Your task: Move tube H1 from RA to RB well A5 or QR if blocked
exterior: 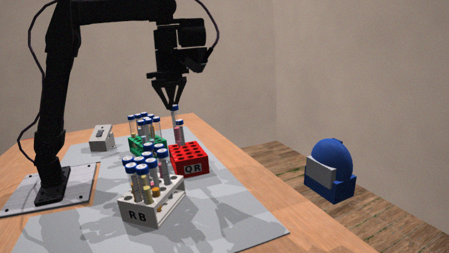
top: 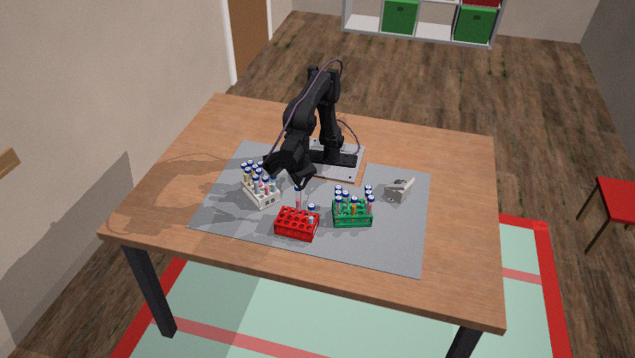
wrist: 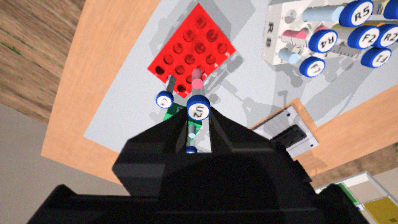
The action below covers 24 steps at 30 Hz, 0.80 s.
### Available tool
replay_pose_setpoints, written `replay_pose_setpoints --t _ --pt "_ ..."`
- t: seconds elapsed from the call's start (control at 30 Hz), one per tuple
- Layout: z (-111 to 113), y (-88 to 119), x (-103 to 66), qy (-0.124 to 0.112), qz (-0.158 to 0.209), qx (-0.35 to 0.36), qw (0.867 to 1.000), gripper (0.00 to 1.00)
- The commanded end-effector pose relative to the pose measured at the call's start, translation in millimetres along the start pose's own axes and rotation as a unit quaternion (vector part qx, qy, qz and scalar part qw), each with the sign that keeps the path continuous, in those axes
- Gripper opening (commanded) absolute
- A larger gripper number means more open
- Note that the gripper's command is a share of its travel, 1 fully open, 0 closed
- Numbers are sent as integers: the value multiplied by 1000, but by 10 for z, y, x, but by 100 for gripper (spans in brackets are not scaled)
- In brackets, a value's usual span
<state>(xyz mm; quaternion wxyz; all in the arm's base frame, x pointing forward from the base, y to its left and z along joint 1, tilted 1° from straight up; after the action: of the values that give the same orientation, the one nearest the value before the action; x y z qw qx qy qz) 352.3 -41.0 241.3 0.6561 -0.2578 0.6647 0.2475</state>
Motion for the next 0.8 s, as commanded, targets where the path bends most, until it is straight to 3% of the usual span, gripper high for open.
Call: replay_pose_setpoints --t 0.0,0.37,0.77 --pt "60 -24 -71 -2 -6 -2 1000 0" --pt "198 -154 -72 -4 -8 -3 1000 0" --pt "141 -143 -83 -4 -5 0 1000 0"
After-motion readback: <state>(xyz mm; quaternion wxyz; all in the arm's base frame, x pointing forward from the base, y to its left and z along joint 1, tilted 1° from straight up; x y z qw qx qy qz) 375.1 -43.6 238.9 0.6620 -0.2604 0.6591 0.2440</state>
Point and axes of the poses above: the point where the finger pads meet when closed, its own x axis out along the fingers, its own z axis across the jaws, y = z × x, the point moved 7 cm from there along -x, back along the fingers, and after that the axes turned 2 degrees about -x, right-handed, at the moved point
